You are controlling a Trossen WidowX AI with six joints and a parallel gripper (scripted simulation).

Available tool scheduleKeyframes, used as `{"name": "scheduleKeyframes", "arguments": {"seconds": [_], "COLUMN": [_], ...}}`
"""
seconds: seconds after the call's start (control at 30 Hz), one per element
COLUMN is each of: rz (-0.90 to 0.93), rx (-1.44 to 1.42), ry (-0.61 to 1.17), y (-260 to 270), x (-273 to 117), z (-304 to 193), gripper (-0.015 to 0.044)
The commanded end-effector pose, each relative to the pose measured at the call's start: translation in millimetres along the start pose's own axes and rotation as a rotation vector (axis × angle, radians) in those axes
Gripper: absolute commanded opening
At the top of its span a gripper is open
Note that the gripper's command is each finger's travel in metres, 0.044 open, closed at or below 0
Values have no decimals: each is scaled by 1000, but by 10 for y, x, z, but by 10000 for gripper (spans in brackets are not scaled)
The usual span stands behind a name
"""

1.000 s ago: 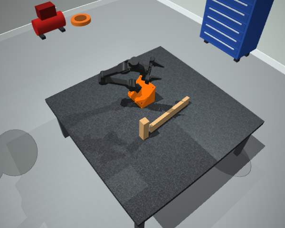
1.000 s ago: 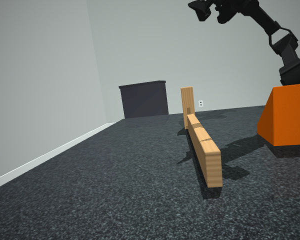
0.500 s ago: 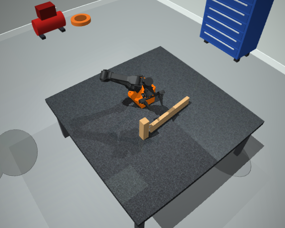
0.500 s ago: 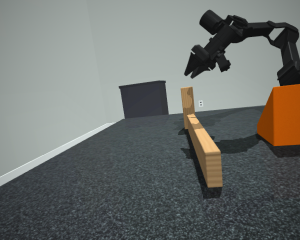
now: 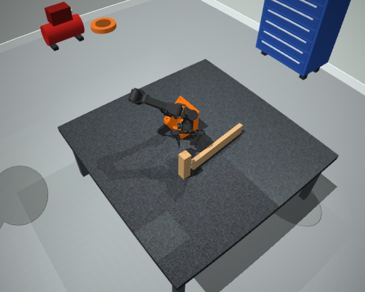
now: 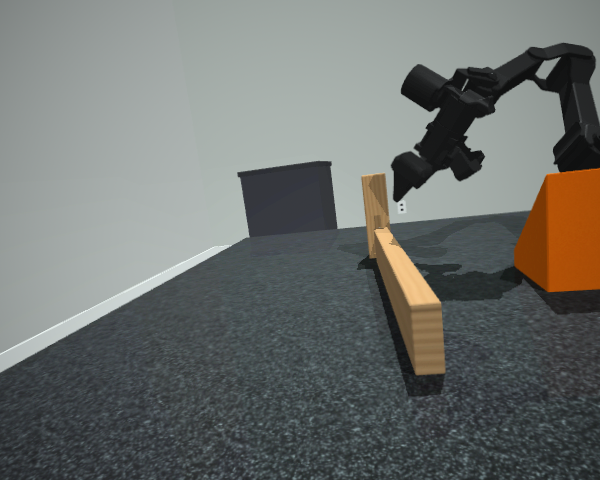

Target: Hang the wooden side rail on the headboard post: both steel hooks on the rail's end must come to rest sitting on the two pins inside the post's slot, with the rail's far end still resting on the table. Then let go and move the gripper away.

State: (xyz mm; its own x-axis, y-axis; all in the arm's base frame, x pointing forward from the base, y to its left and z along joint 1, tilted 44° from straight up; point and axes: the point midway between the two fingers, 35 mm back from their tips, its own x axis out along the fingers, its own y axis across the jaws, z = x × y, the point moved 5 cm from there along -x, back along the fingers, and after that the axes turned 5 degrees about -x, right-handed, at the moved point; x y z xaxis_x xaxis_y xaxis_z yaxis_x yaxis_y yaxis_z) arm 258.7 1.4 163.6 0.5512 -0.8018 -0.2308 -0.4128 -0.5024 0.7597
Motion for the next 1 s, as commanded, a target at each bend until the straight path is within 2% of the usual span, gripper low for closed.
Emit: {"name": "scheduleKeyframes", "arguments": {"seconds": [0.0, 0.43, 0.97], "rz": [7, 7, 108], "rx": [-4, -43, -1159], "ry": [-5, -2, 57], "y": [-11, -25, -324], "x": [10, 13, 61], "z": [35, 26, -159], "gripper": [440, 440, 440]}}
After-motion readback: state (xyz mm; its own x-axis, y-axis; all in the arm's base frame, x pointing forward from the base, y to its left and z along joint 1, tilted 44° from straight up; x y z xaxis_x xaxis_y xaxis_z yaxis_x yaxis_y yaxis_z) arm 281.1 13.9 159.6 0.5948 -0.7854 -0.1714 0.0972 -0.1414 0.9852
